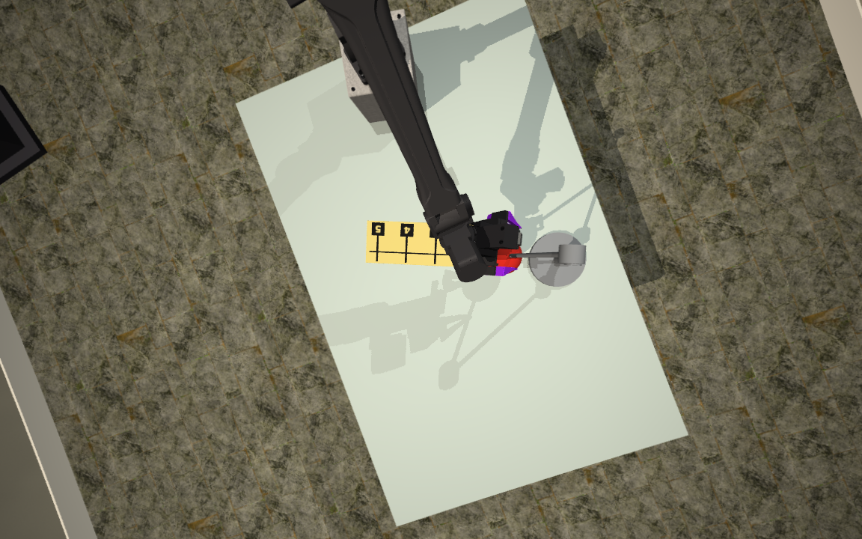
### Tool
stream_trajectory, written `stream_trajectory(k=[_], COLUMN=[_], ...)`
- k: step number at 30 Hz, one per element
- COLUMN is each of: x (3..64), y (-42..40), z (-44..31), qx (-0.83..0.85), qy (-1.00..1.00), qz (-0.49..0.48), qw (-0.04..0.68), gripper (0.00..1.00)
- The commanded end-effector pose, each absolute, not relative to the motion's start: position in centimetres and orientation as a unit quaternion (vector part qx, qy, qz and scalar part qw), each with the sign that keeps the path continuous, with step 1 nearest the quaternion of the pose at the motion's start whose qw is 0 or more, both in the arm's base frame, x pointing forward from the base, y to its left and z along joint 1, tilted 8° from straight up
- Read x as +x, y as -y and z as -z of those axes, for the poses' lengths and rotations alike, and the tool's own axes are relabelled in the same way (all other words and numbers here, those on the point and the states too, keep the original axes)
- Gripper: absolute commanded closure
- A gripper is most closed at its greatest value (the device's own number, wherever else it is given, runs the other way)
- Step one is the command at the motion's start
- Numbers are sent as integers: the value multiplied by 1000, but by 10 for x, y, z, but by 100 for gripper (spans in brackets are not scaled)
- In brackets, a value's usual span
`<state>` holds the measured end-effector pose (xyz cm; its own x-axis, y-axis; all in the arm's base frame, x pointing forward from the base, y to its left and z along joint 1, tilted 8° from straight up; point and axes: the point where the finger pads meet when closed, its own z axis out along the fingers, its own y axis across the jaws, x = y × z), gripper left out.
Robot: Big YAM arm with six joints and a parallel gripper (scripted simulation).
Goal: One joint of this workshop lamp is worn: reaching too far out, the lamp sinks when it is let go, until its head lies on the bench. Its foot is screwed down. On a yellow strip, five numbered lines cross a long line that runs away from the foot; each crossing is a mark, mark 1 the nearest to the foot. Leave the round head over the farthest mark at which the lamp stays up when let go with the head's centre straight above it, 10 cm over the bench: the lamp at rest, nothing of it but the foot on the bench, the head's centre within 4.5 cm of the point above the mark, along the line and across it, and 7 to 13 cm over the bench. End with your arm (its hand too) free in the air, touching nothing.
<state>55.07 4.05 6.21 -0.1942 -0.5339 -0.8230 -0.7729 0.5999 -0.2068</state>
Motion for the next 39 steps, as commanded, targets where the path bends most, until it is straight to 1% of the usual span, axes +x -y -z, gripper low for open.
stream_trajectory(k=[1, 24, 39], x=[553, 553, 519], y=[-40, -40, -3], z=[-67, -67, -108], qx=[-430, -430, -430], qy=[-760, -760, -760], qz=[-125, -125, -125], qw=[472, 472, 472], gripper=[0, 0, 0])
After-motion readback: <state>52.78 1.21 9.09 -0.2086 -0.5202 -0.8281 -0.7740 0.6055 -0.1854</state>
